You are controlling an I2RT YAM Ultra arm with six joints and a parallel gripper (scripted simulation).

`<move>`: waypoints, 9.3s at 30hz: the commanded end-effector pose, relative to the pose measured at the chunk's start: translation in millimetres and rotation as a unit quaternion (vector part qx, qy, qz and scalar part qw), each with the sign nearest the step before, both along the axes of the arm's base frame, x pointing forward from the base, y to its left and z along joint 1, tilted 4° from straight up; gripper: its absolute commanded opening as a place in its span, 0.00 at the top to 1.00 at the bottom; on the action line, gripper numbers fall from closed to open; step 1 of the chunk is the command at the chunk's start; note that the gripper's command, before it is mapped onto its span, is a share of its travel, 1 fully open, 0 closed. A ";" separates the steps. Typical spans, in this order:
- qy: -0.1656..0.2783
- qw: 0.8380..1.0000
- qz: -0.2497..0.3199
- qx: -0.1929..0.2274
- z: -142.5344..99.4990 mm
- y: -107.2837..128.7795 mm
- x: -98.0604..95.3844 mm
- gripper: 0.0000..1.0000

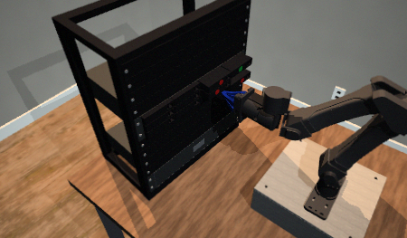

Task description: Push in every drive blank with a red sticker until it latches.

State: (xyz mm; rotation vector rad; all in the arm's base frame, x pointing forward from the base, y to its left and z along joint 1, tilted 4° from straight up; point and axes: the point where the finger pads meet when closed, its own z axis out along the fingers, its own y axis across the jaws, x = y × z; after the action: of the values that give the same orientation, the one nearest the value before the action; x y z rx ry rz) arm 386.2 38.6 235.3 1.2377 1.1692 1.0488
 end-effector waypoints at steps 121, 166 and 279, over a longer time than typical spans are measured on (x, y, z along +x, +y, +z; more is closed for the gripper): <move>-0.010 1.000 0.002 -0.001 17.5 1.9 44.3 1.00; -0.009 1.000 0.003 -0.001 17.6 3.6 47.4 1.00; -0.009 1.000 0.009 -0.001 20.7 12.8 57.4 1.00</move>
State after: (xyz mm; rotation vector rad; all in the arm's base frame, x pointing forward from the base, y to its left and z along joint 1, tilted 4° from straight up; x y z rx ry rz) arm 430.0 32.9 240.1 1.2650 1.1440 1.0042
